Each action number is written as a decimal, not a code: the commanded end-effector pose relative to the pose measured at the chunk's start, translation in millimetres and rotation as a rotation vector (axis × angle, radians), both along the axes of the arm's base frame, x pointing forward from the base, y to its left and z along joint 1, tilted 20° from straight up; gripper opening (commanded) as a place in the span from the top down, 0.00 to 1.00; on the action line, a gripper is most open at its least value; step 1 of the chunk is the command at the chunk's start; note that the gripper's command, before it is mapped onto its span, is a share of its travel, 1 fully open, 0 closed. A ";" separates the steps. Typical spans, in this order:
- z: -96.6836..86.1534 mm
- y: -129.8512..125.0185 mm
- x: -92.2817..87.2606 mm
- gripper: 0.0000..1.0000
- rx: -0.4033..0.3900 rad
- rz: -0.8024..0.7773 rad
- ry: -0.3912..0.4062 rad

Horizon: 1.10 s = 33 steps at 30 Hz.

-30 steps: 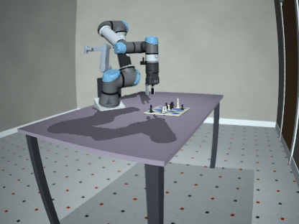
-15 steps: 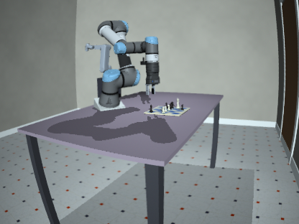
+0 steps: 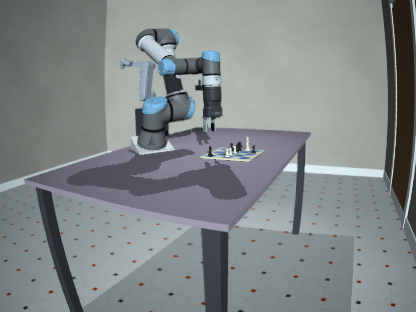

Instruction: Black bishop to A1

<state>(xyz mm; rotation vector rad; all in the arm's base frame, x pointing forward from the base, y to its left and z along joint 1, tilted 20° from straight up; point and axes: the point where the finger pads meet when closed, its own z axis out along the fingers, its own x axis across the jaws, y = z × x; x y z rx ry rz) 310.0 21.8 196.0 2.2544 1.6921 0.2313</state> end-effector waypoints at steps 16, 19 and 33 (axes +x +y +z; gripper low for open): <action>-7.8 -0.7 2.2 0.27 0.001 0.001 0.003; -11.1 -1.3 3.3 0.27 0.001 0.001 0.003; -28.3 -4.2 9.0 0.27 0.001 0.000 0.003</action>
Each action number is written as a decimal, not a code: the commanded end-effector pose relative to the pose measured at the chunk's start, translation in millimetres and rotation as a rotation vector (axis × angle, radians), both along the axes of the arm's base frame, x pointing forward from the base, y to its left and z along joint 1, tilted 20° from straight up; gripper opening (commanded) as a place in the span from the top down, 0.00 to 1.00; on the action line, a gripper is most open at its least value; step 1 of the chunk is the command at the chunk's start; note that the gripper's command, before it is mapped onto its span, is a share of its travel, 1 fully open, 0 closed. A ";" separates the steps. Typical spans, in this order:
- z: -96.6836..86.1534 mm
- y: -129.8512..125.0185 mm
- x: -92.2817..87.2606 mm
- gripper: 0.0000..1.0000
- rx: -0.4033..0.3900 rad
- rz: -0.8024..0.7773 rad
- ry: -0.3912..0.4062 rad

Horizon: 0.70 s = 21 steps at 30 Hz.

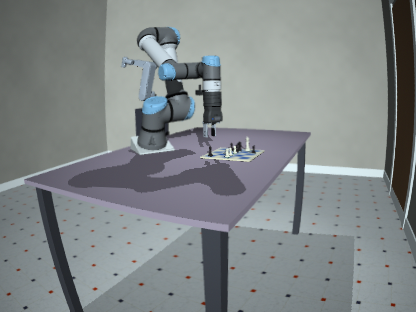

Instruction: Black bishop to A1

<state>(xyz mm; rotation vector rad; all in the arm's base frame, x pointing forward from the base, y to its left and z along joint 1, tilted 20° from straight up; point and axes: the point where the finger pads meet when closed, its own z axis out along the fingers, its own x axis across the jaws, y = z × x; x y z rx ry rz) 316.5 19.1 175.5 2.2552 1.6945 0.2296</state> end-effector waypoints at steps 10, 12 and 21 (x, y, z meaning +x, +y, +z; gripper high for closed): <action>-19.0 -3.1 6.1 0.27 0.001 0.000 0.000; -21.3 -3.5 6.9 0.27 0.001 0.000 0.000; -28.2 -4.6 9.2 0.27 0.001 0.000 0.000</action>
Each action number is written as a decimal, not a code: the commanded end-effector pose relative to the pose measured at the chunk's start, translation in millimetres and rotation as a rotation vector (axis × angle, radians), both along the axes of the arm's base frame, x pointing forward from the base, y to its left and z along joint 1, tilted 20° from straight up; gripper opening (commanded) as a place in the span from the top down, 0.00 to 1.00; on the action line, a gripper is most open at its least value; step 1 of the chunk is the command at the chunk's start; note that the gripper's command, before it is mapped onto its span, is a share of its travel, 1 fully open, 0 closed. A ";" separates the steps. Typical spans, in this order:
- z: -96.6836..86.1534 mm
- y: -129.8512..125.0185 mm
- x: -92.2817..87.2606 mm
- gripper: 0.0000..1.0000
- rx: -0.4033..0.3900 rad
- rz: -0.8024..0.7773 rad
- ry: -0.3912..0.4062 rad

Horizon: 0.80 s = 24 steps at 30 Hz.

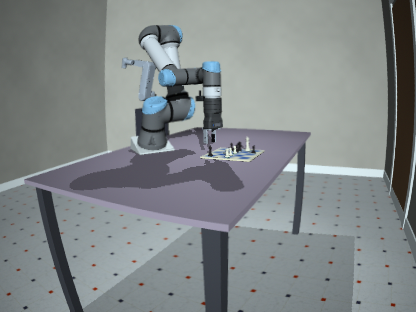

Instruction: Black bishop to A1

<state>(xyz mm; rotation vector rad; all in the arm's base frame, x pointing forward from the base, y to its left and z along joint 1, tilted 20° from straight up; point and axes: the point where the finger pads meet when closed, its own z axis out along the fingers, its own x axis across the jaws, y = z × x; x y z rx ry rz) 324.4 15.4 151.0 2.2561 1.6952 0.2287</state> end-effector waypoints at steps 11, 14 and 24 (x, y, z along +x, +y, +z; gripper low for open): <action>-3.8 -1.4 2.7 0.27 -0.001 0.000 -0.004; -3.8 -1.3 2.6 0.27 -0.001 0.000 -0.004; -3.8 -1.3 2.5 0.27 -0.001 0.000 -0.004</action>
